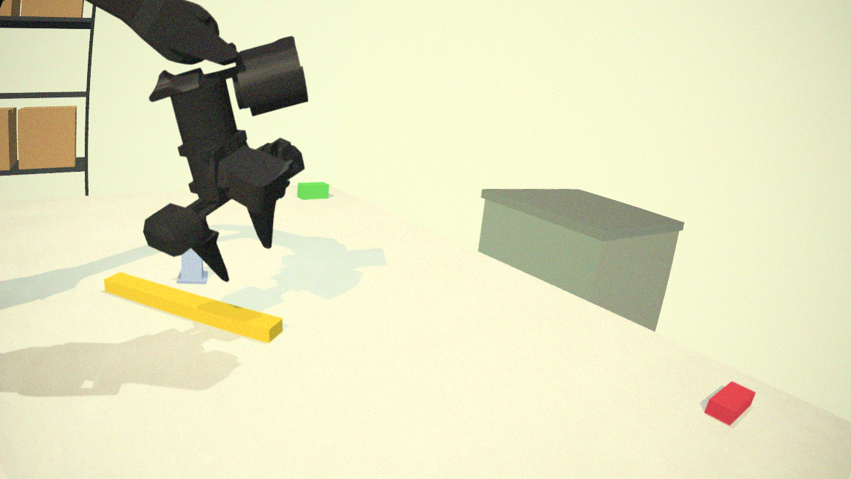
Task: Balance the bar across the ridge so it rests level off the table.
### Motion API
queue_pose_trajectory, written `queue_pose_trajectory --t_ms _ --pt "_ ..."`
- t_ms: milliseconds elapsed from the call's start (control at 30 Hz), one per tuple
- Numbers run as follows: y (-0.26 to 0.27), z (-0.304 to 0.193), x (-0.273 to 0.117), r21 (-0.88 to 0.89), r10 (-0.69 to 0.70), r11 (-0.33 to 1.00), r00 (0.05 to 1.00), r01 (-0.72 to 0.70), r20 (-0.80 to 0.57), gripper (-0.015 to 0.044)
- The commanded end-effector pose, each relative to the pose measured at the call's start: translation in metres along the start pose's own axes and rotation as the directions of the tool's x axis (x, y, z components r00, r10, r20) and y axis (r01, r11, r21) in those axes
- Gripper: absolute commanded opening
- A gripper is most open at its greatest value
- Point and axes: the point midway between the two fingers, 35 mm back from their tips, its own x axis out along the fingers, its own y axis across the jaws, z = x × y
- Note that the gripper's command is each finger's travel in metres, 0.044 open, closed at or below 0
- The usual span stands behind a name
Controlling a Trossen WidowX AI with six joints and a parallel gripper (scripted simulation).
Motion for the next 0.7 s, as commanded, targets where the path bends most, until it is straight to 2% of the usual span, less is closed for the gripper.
queue_pose_trajectory --t_ms 0,500,667 --pt "-0.003 -0.020 -0.002 -0.054 -0.064 0.997 0.998 0.063 -0.020 0.0315" --pt "-0.028 -0.098 -0.022 -0.312 -0.344 0.897 0.938 0.313 -0.049 0.0315" --pt "-0.031 -0.101 -0.020 -0.324 -0.356 0.889 0.933 0.322 -0.048 0.0315"
